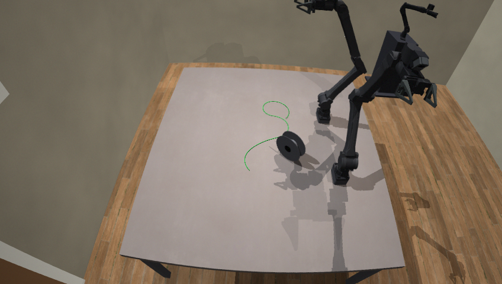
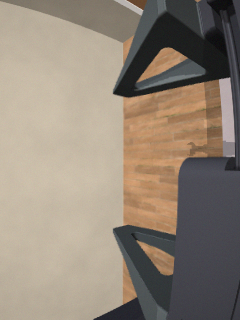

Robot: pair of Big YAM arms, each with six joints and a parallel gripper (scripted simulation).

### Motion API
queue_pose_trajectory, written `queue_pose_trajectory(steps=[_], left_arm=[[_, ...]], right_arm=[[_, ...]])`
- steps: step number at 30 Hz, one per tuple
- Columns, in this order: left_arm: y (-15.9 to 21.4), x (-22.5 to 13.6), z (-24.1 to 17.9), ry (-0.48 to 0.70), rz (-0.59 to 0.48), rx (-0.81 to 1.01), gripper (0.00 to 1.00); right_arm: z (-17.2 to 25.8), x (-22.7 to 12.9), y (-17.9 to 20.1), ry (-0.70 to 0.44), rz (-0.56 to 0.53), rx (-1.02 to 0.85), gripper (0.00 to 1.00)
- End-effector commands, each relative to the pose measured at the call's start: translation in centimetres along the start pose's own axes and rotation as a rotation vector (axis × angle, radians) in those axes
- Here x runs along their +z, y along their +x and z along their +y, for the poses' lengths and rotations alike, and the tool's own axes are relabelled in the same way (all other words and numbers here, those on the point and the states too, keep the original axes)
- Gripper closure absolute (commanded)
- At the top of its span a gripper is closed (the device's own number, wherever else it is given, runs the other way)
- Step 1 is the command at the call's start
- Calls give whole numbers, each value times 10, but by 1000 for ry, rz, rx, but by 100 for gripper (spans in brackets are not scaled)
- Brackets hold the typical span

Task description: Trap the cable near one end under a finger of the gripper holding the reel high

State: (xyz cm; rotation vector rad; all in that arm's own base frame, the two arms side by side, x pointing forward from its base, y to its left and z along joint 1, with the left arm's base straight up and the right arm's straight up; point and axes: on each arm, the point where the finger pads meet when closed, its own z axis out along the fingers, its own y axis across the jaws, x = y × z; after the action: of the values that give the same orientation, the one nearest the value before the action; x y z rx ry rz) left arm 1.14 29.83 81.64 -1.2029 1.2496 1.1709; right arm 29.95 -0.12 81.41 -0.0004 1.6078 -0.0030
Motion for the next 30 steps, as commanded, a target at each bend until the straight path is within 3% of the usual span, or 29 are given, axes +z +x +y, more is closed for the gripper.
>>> queue_pose_trajectory(steps=[1, 4, 7, 21, 24, 30], left_arm=[[5, 25, 2, -3, -14, -9, 0], [19, 49, 2, -3, -11, -9, 0], [18, 52, 2, -3, -25, -9, 0], [145, 176, 2, -3, -4, -9, 0], [141, 173, 2, -3, -33, -9, 0], [222, 214, 2, -3, 0, -9, 0]], right_arm=[[4, 24, 2, -10, -22, 8, 0], [4, 48, 15, -10, -20, 8, 0], [4, 49, 14, -10, -36, 8, 0], [6, 176, 141, -10, -13, 8, 0], [6, 170, 134, -10, -47, 8, 0], [7, 210, 214, -10, -17, 8, 0]])
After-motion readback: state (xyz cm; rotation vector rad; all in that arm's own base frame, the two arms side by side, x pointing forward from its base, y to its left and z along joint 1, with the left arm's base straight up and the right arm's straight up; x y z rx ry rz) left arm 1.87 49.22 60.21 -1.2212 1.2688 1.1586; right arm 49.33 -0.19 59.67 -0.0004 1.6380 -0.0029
